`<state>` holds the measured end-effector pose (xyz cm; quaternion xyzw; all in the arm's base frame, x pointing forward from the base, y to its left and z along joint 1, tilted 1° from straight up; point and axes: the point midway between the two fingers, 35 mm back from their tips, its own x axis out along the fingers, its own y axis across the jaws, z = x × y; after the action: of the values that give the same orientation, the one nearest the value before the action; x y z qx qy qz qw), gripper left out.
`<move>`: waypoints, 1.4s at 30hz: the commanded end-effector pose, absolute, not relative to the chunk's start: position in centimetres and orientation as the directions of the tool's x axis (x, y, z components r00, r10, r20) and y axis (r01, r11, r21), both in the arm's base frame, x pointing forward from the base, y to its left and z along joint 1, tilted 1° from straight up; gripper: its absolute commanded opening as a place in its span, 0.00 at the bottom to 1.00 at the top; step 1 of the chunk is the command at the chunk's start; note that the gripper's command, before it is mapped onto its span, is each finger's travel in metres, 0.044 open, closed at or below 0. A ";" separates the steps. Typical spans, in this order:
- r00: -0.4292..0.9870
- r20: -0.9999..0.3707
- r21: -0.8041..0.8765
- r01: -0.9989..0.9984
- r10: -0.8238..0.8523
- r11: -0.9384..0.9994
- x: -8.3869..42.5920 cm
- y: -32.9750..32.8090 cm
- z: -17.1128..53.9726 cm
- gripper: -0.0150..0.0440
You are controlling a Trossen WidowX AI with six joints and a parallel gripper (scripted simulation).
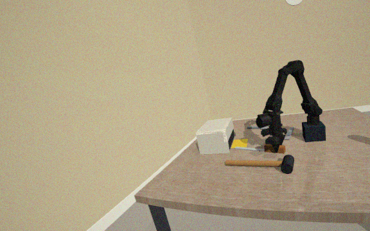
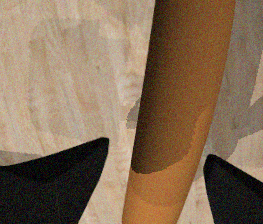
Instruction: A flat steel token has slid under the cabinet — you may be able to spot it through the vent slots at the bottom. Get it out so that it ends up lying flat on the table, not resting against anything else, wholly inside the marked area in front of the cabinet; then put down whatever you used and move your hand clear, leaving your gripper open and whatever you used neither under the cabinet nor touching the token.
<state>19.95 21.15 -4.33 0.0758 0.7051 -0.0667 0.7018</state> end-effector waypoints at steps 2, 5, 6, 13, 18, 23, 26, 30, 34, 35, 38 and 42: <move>-0.005 -1.000 0.013 0.201 0.014 0.980 19.9 21.1 -4.5 0.71; -0.005 -1.000 0.013 0.202 0.014 0.979 19.6 21.1 -4.7 0.71; -0.005 -1.000 0.013 0.202 0.014 0.979 19.6 21.1 -4.7 0.71; 0.003 -1.000 0.020 0.198 0.020 0.980 19.9 21.3 -4.5 0.57; 0.003 -1.000 0.020 0.198 0.020 0.980 19.9 21.3 -4.5 0.51; 0.003 -1.000 0.020 0.198 0.020 0.980 19.9 21.3 -4.5 0.45; 0.003 -1.000 0.020 0.198 0.020 0.980 19.9 21.3 -4.5 0.35; 0.002 -1.000 0.020 0.197 0.020 0.980 19.9 21.3 -4.5 0.25; 0.001 -1.000 0.019 0.187 0.019 0.982 20.2 21.2 -4.5 0.25; 0.001 -1.000 0.018 0.183 0.018 0.983 20.4 21.2 -4.5 0.25; 0.000 -1.000 0.017 0.172 0.017 0.985 20.9 21.1 -4.5 0.25; -0.001 -1.000 0.016 0.160 0.016 0.987 21.6 21.0 -4.5 0.25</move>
<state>20.90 20.95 -4.51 0.0648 0.7047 -0.0561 0.7043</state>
